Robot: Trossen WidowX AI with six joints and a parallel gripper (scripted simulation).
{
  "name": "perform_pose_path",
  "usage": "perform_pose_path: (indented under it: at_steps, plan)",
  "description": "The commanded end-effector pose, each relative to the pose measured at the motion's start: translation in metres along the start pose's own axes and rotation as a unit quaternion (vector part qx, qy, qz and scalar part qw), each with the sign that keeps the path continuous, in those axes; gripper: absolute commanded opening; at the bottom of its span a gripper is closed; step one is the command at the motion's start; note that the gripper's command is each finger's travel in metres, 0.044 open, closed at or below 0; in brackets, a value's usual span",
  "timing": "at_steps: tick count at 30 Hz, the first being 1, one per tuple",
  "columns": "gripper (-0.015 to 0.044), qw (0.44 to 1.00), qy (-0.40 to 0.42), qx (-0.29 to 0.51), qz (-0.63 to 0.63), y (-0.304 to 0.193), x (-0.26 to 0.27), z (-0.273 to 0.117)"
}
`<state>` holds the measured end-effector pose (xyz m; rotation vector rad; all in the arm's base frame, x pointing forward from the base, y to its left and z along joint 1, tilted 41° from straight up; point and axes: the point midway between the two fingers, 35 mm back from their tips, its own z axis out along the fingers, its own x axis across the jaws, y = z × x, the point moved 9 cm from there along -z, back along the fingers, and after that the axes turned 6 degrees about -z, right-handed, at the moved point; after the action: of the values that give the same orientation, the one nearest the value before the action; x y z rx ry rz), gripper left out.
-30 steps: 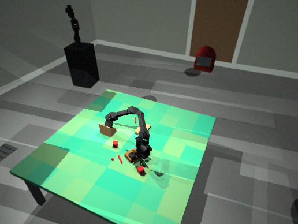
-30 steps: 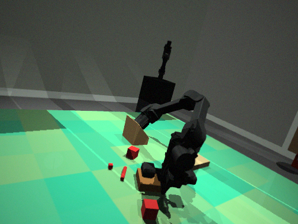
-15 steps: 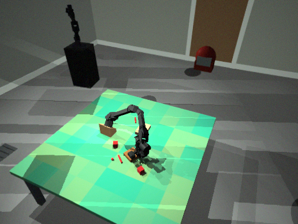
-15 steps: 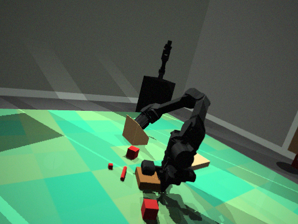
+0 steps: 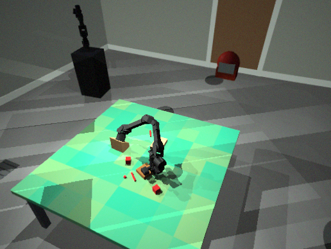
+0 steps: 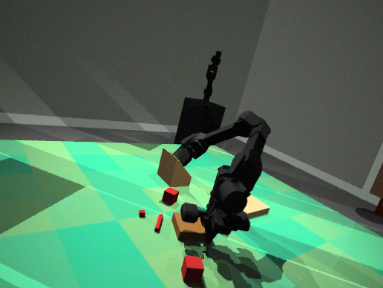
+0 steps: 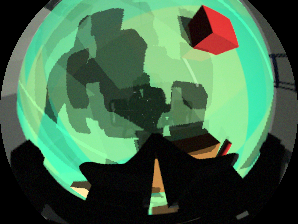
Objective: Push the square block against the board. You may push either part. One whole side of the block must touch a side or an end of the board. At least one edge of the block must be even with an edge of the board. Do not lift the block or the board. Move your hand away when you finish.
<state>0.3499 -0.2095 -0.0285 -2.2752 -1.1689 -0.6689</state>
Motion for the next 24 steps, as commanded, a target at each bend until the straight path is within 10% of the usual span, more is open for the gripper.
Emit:
perform_pose_path:
  at_steps: [1, 24]
  plan:
    - [0.0, 1.0, 0.001, 0.001, 0.002, -0.005, 0.001, -0.001]
    - [0.0, 1.0, 0.001, 0.001, 0.003, -0.027, 0.001, -0.001]
